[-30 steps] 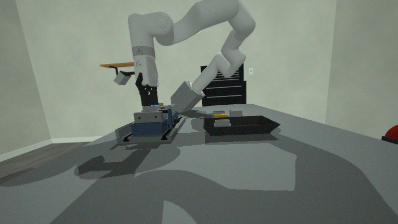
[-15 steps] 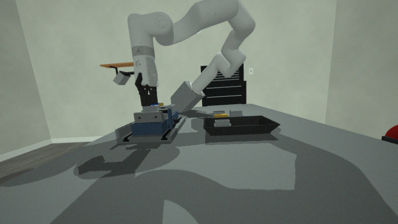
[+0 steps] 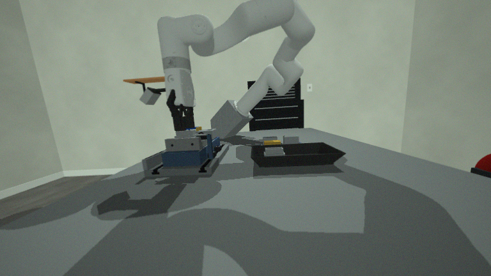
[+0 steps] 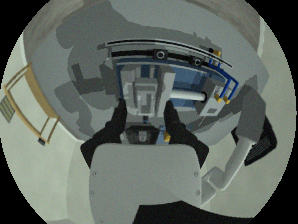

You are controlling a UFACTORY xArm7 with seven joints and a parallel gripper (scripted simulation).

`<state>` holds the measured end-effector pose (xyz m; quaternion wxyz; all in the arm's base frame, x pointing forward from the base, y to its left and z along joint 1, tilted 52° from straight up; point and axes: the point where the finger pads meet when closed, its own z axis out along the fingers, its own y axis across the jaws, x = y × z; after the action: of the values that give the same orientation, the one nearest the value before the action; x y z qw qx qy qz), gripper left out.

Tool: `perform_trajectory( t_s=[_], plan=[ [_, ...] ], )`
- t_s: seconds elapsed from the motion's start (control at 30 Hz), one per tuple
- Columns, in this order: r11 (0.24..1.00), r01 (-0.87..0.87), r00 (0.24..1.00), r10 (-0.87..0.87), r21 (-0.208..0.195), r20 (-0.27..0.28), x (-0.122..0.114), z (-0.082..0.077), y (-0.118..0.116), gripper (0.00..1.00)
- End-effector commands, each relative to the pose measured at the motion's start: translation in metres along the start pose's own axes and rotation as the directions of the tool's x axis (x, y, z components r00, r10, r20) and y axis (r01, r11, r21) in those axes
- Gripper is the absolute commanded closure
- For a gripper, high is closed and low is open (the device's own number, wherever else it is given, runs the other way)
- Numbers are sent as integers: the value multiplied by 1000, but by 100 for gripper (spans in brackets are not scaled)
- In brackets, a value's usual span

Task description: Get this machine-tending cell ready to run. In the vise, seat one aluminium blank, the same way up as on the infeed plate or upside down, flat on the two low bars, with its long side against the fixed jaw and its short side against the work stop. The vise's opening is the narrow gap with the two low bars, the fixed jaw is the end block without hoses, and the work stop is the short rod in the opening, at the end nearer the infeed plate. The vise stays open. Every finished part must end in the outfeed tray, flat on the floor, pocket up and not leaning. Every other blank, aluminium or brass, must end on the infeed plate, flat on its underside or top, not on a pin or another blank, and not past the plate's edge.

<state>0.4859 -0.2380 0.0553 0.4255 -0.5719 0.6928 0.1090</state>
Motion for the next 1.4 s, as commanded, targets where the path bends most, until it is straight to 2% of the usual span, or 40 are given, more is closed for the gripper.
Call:
perform_trajectory(
  t_s=[0.0, 1.37],
  plan=[
    [1000, 0, 1000, 0, 4, -4, 1, -3, -1, 31],
    [1000, 0, 1000, 0, 4, -4, 1, 8, -1, 31]
  ],
)
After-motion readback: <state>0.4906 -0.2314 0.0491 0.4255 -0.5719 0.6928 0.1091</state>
